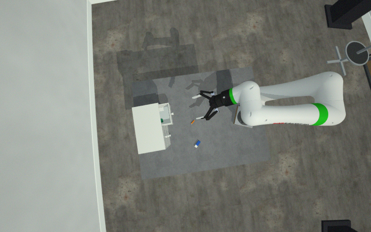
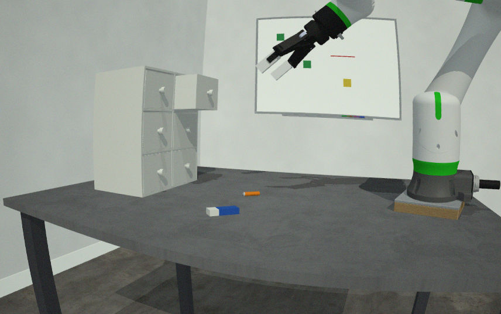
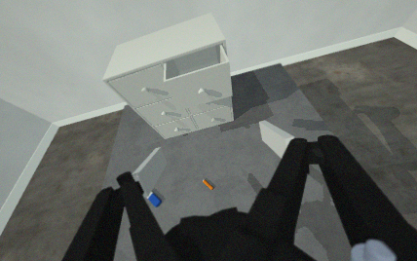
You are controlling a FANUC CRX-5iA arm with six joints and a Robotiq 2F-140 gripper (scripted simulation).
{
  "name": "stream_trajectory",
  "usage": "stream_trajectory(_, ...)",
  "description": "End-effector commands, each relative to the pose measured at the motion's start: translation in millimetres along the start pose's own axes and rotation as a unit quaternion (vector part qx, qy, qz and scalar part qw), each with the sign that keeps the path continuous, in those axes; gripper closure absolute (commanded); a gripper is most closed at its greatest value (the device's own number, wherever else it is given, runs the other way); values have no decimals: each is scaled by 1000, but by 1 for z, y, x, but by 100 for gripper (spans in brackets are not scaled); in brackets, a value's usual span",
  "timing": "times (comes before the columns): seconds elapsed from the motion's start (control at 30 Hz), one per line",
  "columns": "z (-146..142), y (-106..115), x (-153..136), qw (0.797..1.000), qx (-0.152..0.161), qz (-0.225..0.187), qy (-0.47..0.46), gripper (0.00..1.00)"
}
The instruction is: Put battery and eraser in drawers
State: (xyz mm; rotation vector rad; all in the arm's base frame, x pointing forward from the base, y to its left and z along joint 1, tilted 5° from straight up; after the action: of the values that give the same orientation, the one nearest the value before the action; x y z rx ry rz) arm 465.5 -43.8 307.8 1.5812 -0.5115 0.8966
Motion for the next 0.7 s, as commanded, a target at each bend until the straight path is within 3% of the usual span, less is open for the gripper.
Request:
stream_trajectory(0.0, -2, -17, -1, 997, -8, 75, 5, 0)
stream_trajectory(0.2, -2, -30, -3, 991, -13, 133, 5, 0)
stream_trajectory(0.67, -2, -40, -6, 986, -15, 168, 4, 0)
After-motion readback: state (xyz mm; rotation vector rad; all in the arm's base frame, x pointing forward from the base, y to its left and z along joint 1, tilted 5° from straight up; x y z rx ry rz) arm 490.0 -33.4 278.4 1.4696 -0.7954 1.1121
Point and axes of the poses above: the point where the finger pads meet when closed, its own y axis back along the fingers, its own z axis across the jaws, x = y × z, the point moved 1 cm from there along y, back along the fingers, and after that the axes turned 5 degrees about y, right-handed, at the moved point
